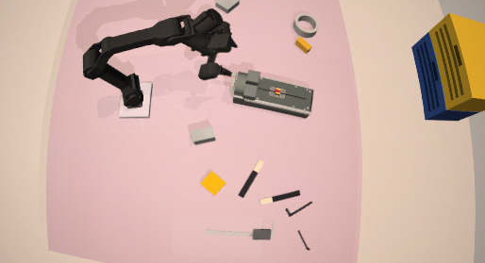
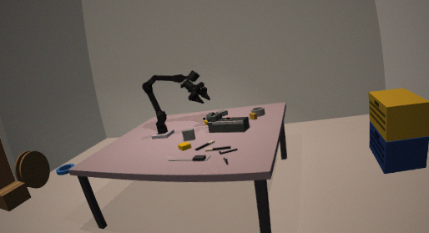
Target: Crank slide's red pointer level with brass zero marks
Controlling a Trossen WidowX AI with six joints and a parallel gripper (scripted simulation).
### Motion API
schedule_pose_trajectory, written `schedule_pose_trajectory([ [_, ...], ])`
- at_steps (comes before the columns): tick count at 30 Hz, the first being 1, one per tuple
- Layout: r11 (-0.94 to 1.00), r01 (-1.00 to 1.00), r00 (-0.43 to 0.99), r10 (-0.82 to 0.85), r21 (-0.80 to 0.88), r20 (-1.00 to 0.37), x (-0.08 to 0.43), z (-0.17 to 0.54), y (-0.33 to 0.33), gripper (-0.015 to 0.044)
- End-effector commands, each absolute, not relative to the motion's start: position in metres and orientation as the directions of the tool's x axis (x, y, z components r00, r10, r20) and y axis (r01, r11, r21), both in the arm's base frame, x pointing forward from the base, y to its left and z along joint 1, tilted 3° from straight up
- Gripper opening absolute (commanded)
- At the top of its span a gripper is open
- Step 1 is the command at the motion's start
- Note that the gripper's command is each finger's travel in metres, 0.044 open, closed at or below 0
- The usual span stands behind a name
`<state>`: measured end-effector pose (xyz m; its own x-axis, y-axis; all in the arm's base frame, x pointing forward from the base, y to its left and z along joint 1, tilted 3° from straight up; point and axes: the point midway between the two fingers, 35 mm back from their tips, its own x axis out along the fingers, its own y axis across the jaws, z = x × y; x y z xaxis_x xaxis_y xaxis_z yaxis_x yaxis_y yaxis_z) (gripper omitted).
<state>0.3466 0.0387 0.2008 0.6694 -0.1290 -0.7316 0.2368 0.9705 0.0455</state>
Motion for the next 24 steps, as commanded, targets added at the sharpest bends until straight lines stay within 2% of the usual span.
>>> schedule_pose_trajectory([
  [1,0.963,0.265,0.674,-0.153,0.044,-0.722,0.335,0.199,0.040,0.0440],
  [24,0.963,0.265,0.674,-0.152,0.045,-0.723,0.334,0.117,0.044,0.0440],
])
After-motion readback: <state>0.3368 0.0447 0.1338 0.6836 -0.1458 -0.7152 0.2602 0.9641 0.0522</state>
